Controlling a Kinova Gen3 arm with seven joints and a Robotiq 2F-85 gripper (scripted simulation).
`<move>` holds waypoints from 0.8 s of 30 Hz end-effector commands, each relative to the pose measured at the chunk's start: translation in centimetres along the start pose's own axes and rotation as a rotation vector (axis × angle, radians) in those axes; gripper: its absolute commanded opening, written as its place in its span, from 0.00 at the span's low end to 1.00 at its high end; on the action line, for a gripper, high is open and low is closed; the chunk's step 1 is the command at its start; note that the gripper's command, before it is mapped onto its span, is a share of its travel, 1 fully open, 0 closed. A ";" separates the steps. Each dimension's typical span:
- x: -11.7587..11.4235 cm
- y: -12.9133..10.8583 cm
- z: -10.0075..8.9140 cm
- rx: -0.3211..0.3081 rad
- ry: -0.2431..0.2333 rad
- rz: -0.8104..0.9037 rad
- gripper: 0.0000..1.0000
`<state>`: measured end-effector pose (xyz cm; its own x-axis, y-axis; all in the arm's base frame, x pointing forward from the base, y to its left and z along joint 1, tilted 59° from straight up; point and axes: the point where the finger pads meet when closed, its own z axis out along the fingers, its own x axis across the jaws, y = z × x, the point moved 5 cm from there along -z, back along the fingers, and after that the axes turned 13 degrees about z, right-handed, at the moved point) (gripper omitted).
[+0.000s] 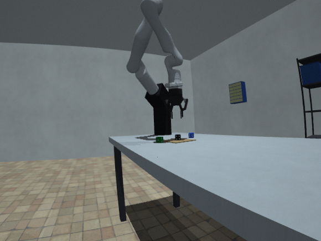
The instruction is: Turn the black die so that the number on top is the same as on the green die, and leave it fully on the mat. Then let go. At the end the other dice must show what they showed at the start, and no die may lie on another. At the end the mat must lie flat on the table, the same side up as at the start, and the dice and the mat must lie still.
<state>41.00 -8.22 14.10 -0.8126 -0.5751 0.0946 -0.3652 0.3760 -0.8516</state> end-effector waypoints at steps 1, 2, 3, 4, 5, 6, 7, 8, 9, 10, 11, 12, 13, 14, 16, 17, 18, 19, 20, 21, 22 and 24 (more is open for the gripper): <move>-0.1 -0.1 -0.1 0.000 -0.003 0.002 1.00; -0.1 -0.1 -0.1 0.000 -0.003 0.002 1.00; -0.1 -0.1 -0.1 0.000 -0.003 0.002 1.00; -0.1 -0.1 -0.1 0.000 -0.003 0.002 1.00; -0.1 -0.1 -0.1 0.000 -0.003 0.002 1.00; -0.1 -0.1 -0.1 0.000 -0.003 0.002 1.00; -0.1 -0.1 -0.1 0.000 -0.003 0.002 1.00; -0.1 -0.1 -0.1 0.000 -0.003 0.002 1.00; -0.1 -0.1 -0.1 0.000 -0.003 0.002 1.00; -0.1 -0.1 -0.1 0.000 -0.003 0.002 1.00; -0.1 -0.1 -0.1 0.000 -0.003 0.002 1.00; -0.1 -0.1 -0.1 0.000 -0.003 0.002 1.00; -0.1 -0.1 -0.1 0.000 -0.003 0.002 1.00; -0.1 -0.1 -0.2 0.000 -0.002 0.002 1.00; -0.1 -0.1 -0.4 0.000 -0.002 0.002 1.00; -0.1 -0.1 -0.6 0.000 -0.002 0.002 1.00; -0.1 -0.1 -0.8 0.000 -0.002 0.002 1.00; -0.1 -0.1 -0.8 0.000 -0.002 0.002 1.00; -0.1 -0.1 -0.8 0.000 -0.002 0.002 1.00; -0.1 -0.1 -1.1 0.000 -0.002 0.002 1.00; -0.1 -0.1 -1.3 0.000 -0.002 0.002 1.00; -0.1 -0.1 -2.0 0.000 -0.002 0.002 1.00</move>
<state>40.18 -7.60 14.77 -0.8197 -0.5639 0.1007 -0.3635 0.3763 -0.8522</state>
